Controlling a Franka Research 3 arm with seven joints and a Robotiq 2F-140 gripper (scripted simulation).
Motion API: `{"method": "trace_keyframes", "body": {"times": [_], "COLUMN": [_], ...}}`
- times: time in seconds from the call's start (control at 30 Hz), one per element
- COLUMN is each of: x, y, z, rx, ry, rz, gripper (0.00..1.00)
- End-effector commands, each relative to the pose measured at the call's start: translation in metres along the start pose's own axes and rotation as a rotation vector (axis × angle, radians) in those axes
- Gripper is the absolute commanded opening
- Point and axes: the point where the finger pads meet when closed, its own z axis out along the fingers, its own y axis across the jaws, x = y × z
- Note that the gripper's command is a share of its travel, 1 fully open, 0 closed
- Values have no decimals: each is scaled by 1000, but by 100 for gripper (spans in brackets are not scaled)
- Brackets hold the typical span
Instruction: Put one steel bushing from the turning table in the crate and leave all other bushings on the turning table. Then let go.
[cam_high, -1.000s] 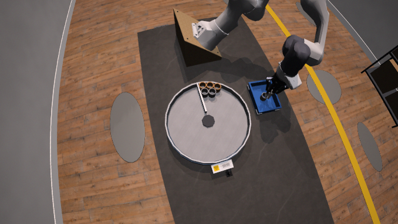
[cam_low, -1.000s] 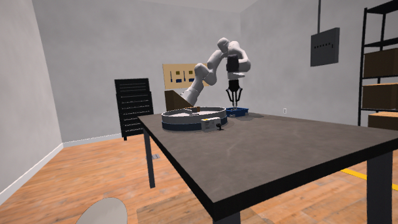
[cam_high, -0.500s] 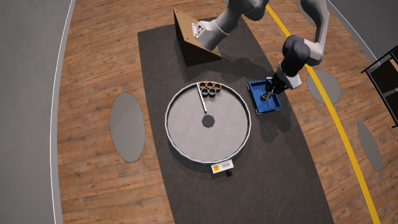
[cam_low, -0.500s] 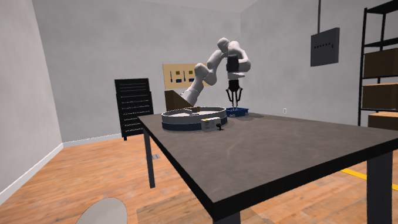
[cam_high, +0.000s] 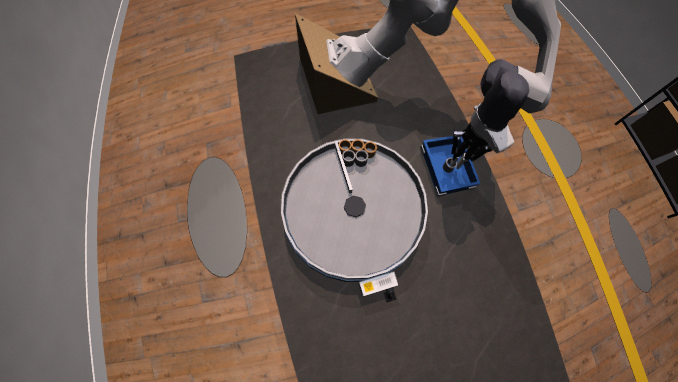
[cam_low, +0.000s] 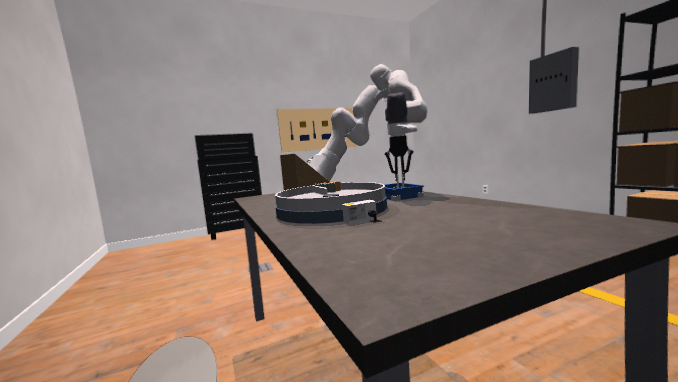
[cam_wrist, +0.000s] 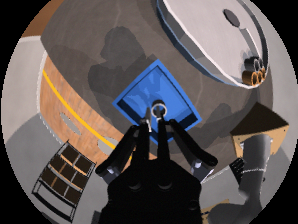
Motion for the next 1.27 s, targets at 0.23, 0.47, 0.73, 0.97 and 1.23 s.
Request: {"method": "trace_keyframes", "body": {"times": [0.23,0.47,0.73,0.97,1.23], "x": [0,0,0,0,0], "y": [1,1,1,1,1], "z": [1,-7,-28,-61,-78], "rx": [-1,-1,-1,-1,-1], "ry": [0,0,0,0,0], "rz": [-6,-6,-6,-6,-6], "gripper": [10,10,10,10,10]}}
